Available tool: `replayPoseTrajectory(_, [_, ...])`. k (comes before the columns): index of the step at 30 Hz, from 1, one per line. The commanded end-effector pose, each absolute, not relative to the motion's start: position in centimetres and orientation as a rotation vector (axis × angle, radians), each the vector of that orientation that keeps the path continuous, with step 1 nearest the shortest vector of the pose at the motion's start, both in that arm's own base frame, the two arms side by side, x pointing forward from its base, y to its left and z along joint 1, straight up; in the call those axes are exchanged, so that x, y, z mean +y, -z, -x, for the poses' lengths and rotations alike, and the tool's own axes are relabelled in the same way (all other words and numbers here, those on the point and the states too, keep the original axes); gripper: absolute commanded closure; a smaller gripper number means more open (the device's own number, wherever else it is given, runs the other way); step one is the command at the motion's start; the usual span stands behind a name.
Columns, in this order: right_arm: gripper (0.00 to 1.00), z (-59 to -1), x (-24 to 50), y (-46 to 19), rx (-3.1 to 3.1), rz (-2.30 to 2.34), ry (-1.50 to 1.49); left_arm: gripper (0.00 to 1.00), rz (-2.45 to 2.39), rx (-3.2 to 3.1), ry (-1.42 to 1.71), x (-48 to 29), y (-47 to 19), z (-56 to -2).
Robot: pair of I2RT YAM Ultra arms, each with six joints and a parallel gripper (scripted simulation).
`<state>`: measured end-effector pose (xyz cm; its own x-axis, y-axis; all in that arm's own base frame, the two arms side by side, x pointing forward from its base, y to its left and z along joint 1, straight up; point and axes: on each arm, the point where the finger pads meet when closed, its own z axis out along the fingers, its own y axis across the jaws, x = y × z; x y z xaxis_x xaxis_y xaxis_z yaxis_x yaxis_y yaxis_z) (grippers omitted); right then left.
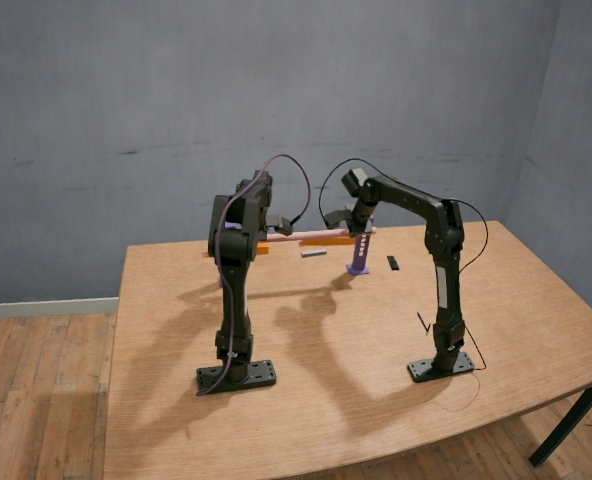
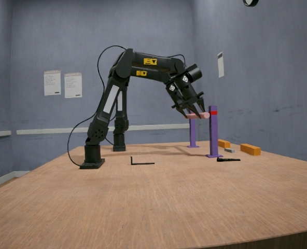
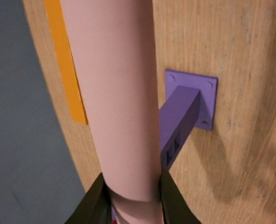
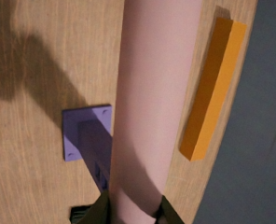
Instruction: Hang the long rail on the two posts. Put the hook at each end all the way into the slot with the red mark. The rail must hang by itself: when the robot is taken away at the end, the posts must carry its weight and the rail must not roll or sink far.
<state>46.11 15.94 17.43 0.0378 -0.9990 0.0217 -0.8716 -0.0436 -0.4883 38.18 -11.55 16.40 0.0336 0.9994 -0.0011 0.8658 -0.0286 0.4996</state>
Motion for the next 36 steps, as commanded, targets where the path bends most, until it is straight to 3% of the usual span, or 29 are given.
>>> replayPoseTrajectory(1, [0.81, -47.4, 16.0, -20.9, 1.833, 1.916, 0.569, 0.81, -1.88, 1.84, -0.559, -11.6, -19.2, -39.8])
replayPoseTrajectory(36, [0.81, -47.7, 16.3, -19.6, 1.831, 1.916, 0.558, 0.81, -1.885, 1.845, -0.565, -11.4, -18.1, -40.0])
